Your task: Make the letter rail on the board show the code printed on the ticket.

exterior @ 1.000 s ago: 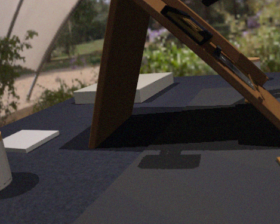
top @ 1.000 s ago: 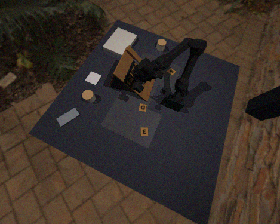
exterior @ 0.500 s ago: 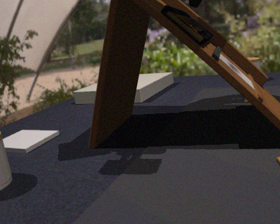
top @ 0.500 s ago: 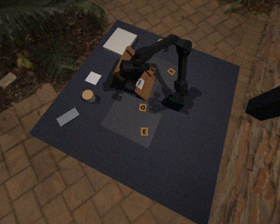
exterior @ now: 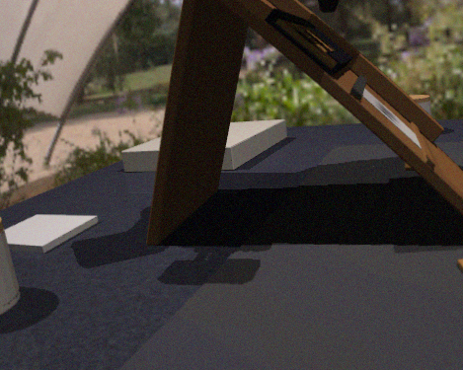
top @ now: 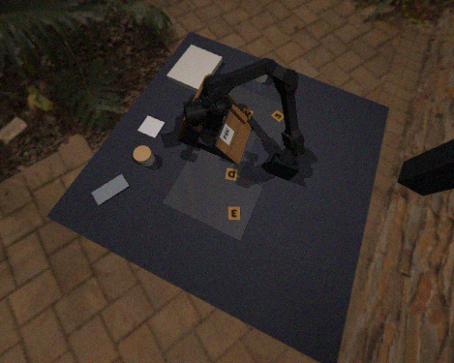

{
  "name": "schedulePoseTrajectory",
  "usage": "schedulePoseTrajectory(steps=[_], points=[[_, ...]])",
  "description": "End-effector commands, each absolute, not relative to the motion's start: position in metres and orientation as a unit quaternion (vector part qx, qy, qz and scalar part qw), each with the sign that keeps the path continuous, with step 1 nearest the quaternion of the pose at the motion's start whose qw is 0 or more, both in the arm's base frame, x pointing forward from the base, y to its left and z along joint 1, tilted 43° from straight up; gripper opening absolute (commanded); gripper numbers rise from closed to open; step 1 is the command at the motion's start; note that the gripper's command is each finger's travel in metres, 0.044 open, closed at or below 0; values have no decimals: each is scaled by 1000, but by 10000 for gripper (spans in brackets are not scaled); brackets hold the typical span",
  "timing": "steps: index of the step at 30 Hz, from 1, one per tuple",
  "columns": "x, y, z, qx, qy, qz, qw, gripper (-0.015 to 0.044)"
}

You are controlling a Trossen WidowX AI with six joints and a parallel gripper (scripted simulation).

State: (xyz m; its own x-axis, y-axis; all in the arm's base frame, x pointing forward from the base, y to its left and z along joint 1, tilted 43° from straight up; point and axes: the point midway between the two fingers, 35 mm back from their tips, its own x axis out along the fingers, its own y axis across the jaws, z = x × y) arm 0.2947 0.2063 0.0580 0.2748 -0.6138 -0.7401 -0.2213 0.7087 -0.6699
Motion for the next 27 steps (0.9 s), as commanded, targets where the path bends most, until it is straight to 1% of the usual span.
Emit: schedulePoseTrajectory(steps=[1,27], points=[[296,206,57,-353,588,-140,714,0],[307,203,50,-353,588,-141,714,0]])
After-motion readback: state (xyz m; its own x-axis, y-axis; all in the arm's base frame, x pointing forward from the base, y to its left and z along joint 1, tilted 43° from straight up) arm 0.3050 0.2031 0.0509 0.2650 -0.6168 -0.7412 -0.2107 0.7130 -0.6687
